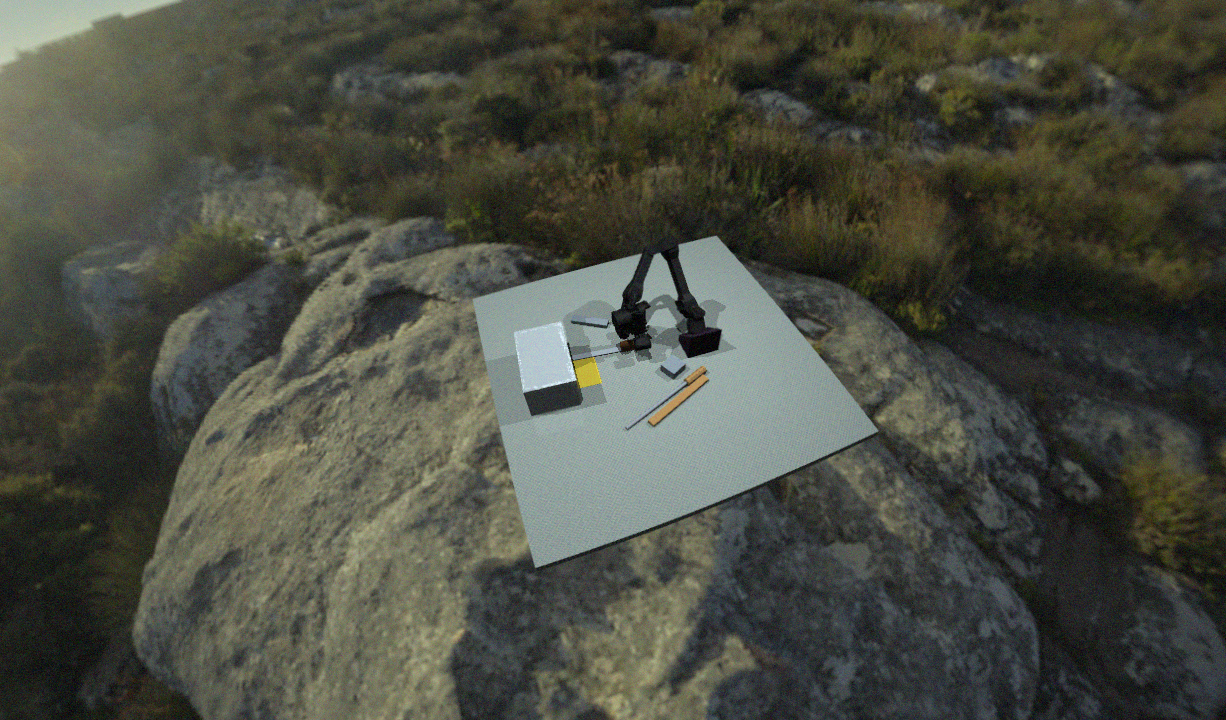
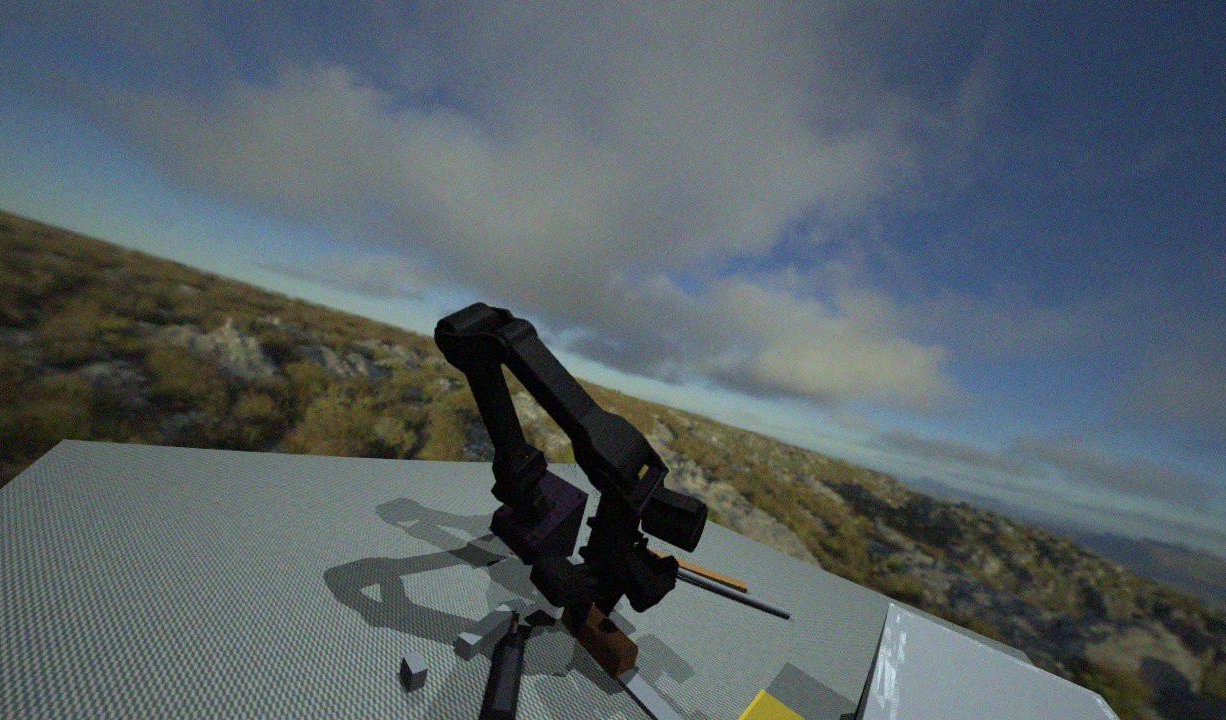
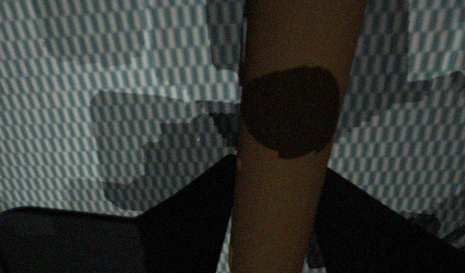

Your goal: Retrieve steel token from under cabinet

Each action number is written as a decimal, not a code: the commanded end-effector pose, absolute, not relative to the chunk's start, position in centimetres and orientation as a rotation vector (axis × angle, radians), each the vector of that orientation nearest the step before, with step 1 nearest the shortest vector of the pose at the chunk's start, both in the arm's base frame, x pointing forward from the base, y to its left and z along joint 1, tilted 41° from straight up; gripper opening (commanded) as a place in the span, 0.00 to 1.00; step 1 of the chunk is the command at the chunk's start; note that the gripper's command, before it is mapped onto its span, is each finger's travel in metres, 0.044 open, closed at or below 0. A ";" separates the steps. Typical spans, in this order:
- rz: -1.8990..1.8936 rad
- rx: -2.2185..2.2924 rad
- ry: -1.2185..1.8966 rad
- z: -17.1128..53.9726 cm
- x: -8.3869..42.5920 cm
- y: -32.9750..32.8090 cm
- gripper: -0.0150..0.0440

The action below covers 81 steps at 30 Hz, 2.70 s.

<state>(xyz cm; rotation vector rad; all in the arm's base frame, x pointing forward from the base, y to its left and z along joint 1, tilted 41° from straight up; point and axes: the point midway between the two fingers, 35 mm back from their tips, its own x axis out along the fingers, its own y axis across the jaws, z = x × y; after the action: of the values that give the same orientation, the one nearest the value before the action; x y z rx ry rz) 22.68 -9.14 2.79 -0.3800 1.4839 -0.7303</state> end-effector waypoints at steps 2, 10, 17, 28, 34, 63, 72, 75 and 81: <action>-0.769 -0.338 1.460 2.9 22.8 -9.2 0.25; -0.814 -0.291 1.433 2.9 22.8 -9.2 0.25; -0.852 -0.249 1.408 2.9 22.8 -9.2 0.25; -0.910 -0.183 1.368 3.0 22.8 -9.2 0.25; -0.942 -0.147 1.346 3.0 22.8 -9.2 0.25; -1.044 -0.024 1.265 2.6 23.4 -8.7 0.25; -1.049 -0.018 1.261 2.1 23.9 -8.2 0.25; -1.052 -0.014 1.258 2.0 24.0 -8.0 0.25; -1.054 -0.011 1.257 1.7 24.2 -7.7 0.25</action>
<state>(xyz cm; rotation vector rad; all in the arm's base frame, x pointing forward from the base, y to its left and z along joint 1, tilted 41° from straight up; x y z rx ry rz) 23.78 -8.07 1.85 -0.0125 1.2592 -1.0601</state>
